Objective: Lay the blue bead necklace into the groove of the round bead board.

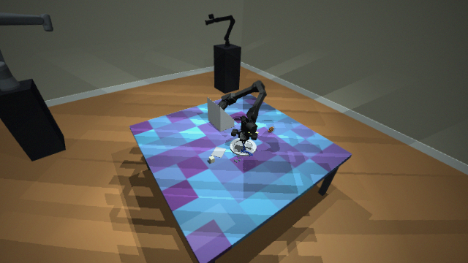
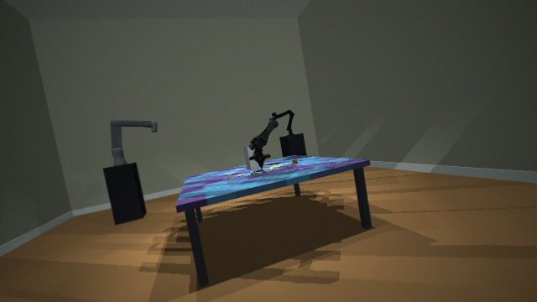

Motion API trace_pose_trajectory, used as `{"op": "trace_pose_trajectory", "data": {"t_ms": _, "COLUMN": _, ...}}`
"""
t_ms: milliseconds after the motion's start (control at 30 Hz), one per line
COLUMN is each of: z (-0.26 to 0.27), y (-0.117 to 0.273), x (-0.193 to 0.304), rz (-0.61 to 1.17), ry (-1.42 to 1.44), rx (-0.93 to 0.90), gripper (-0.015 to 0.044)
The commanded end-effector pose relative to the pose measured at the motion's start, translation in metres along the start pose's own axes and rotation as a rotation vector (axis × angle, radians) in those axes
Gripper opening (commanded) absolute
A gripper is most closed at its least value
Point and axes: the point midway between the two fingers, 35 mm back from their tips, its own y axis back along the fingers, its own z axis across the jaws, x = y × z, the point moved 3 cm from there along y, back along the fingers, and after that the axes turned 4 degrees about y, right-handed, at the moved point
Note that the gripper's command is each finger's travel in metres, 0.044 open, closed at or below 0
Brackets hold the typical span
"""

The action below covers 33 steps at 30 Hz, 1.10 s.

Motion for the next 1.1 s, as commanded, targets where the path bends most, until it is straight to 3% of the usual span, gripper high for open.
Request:
{"op": "trace_pose_trajectory", "data": {"t_ms": 0, "z": -0.002, "y": -0.008, "x": 0.002, "rz": 0.007, "ry": -0.007, "rx": 0.002, "gripper": 0.0000}}
{"op": "trace_pose_trajectory", "data": {"t_ms": 1067, "z": -0.002, "y": -0.020, "x": 0.002, "rz": 0.008, "ry": -0.007, "rx": 0.002, "gripper": 0.0000}}
